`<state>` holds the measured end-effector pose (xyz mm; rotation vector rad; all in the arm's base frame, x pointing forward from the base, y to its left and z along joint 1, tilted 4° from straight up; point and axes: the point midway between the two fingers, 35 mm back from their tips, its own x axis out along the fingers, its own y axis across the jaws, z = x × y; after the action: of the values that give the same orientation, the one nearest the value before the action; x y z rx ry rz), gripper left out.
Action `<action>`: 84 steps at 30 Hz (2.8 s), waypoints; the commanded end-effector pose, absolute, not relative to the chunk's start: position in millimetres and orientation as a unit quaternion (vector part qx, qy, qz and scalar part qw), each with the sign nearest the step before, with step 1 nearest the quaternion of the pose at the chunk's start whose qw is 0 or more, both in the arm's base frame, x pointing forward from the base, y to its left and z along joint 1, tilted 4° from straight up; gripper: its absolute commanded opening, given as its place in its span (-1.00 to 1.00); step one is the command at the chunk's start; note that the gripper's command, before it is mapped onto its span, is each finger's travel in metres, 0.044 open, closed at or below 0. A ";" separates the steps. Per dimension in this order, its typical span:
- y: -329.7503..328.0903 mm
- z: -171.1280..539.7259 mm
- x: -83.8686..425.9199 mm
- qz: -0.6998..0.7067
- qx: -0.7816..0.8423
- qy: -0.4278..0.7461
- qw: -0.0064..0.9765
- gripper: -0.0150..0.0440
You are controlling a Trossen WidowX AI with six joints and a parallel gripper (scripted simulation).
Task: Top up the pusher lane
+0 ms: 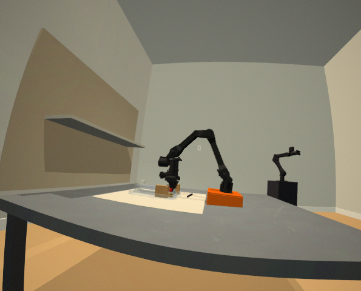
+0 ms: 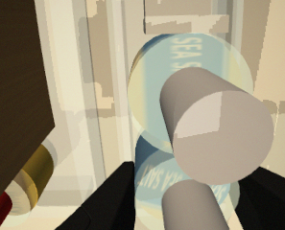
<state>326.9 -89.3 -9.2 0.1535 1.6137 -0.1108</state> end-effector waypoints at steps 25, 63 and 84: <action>-89.2 -10.4 326.7 -0.052 0.069 0.715 0.694 -0.49; -87.8 -10.3 319.2 -0.052 0.069 0.715 0.694 -0.49; -87.7 -9.9 318.8 -0.052 0.069 0.715 0.694 0.22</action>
<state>318.7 -87.7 -10.1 0.1508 1.5963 -0.1151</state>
